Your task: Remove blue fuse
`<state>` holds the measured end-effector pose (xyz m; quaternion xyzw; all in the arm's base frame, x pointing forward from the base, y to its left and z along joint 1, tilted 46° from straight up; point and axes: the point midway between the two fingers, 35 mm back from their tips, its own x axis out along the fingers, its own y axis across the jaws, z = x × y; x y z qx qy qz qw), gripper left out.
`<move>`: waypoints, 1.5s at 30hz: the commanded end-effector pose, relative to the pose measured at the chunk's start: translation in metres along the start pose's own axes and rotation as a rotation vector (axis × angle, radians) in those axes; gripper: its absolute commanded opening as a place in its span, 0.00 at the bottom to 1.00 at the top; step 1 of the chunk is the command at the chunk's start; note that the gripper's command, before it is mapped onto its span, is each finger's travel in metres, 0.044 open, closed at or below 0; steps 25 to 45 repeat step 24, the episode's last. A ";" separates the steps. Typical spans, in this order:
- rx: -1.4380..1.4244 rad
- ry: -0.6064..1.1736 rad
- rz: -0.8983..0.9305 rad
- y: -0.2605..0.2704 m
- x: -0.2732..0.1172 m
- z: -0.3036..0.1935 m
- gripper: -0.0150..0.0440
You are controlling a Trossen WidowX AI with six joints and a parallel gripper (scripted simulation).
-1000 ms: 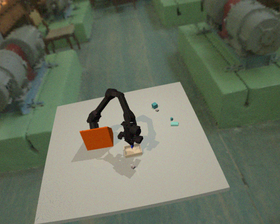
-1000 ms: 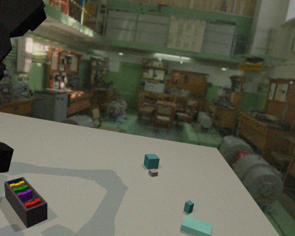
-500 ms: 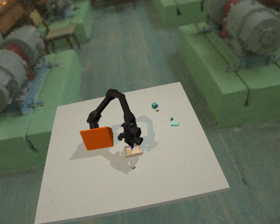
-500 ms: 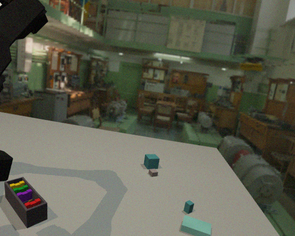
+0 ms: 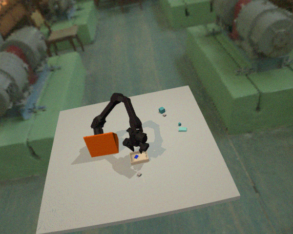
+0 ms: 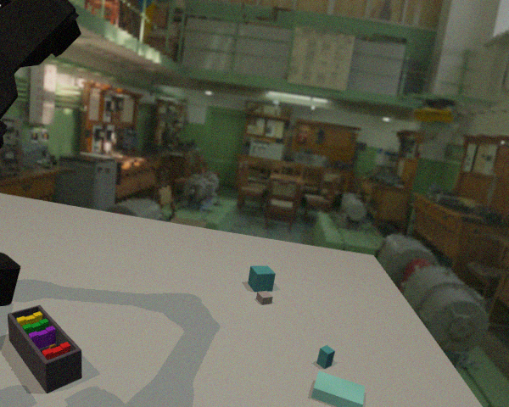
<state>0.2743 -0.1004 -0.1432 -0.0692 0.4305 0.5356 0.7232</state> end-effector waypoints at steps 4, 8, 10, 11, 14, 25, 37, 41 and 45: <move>-0.002 0.002 -0.016 -0.002 -0.032 -0.001 0.81; -0.002 0.002 -0.016 -0.002 -0.032 -0.001 0.81; -0.002 0.002 -0.016 -0.002 -0.032 -0.001 0.81; -0.002 0.002 -0.016 -0.002 -0.032 -0.001 0.81; 0.005 -0.004 -0.012 -0.001 -0.028 -0.001 0.81; 0.005 -0.004 -0.012 -0.001 -0.028 -0.001 0.81; 0.005 -0.004 -0.012 -0.001 -0.028 -0.001 0.81; 0.005 -0.004 -0.012 -0.001 -0.028 -0.001 0.81; 0.005 -0.004 -0.012 -0.001 -0.028 -0.001 0.81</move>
